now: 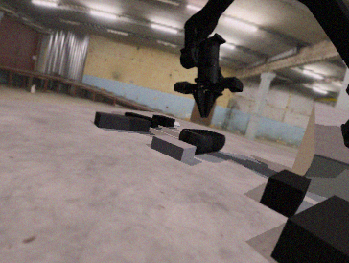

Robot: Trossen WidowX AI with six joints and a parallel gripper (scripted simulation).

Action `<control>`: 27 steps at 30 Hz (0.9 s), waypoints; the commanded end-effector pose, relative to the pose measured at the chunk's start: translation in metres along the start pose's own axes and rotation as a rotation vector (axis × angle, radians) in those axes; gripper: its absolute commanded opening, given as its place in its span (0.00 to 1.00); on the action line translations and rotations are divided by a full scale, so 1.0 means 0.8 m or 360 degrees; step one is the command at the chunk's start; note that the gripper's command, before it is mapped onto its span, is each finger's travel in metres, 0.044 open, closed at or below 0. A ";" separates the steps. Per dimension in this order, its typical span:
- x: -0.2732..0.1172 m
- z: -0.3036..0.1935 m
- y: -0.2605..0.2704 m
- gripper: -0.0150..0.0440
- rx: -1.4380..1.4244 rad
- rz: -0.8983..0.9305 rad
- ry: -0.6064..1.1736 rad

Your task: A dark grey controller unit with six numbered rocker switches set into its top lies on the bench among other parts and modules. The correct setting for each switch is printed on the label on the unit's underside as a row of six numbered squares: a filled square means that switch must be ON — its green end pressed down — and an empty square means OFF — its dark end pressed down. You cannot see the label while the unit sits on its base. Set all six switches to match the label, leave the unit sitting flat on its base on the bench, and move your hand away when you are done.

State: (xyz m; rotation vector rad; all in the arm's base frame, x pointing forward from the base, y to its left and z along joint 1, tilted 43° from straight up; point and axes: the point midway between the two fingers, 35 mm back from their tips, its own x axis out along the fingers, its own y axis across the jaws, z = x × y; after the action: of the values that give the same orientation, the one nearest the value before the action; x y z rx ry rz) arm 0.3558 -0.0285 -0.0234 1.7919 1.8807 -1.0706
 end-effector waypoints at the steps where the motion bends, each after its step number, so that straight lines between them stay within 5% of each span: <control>1: 0.017 0.018 0.023 0.25 0.0003 -0.0104 0.0004; 27: 0.059 0.023 0.040 0.25 0.0004 -0.0136 0.0009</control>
State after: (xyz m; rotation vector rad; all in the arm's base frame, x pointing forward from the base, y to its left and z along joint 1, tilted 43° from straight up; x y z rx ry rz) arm 0.3750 -0.0150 -0.0712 1.7245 1.9691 -1.0909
